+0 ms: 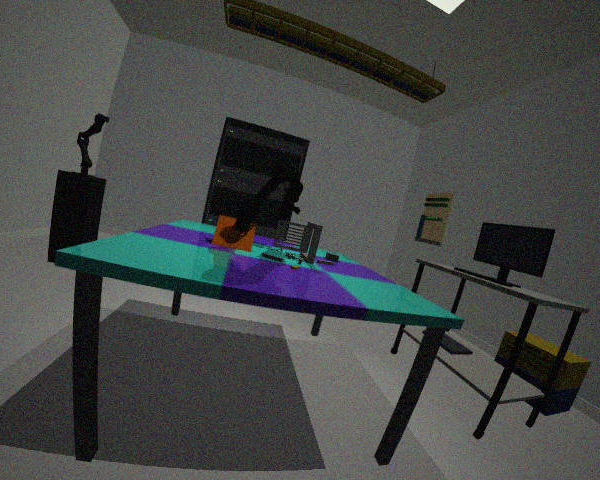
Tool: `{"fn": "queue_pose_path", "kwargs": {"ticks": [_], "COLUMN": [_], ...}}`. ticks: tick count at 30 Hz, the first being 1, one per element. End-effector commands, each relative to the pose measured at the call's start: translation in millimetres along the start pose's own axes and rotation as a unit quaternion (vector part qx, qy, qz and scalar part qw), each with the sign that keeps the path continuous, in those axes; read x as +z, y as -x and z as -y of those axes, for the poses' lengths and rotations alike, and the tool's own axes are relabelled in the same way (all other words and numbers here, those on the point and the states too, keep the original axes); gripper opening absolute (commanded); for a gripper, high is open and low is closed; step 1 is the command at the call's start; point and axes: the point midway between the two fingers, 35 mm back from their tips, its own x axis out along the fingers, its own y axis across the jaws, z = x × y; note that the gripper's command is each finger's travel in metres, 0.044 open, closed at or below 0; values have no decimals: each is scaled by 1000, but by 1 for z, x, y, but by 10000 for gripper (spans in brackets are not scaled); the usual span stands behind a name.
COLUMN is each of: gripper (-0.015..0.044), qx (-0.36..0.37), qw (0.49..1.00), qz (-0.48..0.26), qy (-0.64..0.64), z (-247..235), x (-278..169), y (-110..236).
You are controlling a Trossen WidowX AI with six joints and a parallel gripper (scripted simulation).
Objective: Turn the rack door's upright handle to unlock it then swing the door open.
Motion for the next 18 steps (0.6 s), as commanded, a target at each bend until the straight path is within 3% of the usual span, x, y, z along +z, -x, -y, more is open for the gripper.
{"fn": "queue_pose_path", "kwargs": {"ticks": [1,18], "gripper": [291,291], "qx": [0,0], "qw": [1000,1000], "qz": [0,-1], "qy": [-3,-2], "z": [0,-2], "x": [1,2], "y": [0,20]}}
